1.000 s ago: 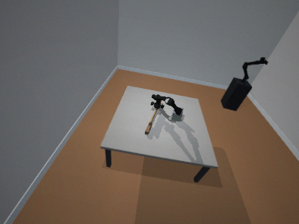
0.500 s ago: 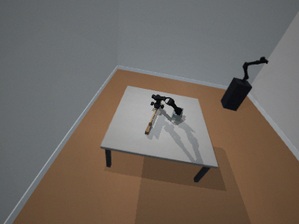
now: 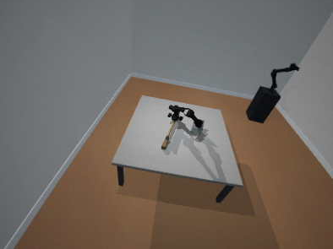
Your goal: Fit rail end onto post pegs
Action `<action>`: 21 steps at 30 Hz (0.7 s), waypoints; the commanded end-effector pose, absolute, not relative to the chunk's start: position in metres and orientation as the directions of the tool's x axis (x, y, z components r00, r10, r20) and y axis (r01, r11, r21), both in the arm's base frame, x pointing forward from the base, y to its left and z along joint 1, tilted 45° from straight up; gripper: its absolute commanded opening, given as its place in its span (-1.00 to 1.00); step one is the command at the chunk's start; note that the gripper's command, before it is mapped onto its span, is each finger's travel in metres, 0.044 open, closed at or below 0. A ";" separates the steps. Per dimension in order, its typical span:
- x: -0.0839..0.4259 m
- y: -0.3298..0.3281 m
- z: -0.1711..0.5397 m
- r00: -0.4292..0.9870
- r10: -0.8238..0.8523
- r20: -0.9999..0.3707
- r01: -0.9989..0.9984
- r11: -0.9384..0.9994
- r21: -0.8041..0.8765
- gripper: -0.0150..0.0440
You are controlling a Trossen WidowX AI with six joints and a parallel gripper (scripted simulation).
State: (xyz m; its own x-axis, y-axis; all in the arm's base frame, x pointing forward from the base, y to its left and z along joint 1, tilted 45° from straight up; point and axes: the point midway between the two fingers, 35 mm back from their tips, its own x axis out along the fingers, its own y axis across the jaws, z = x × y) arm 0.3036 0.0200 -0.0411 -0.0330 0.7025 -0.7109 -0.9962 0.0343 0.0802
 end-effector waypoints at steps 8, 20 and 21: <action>0.304 0.015 -0.042 -0.027 0.702 -0.712 -0.996 0.038 0.076 -0.49; 0.305 0.015 -0.040 -0.027 0.702 -0.712 -0.996 0.038 0.076 -0.49; 0.305 0.015 -0.040 -0.027 0.702 -0.712 -0.996 0.038 0.076 -0.49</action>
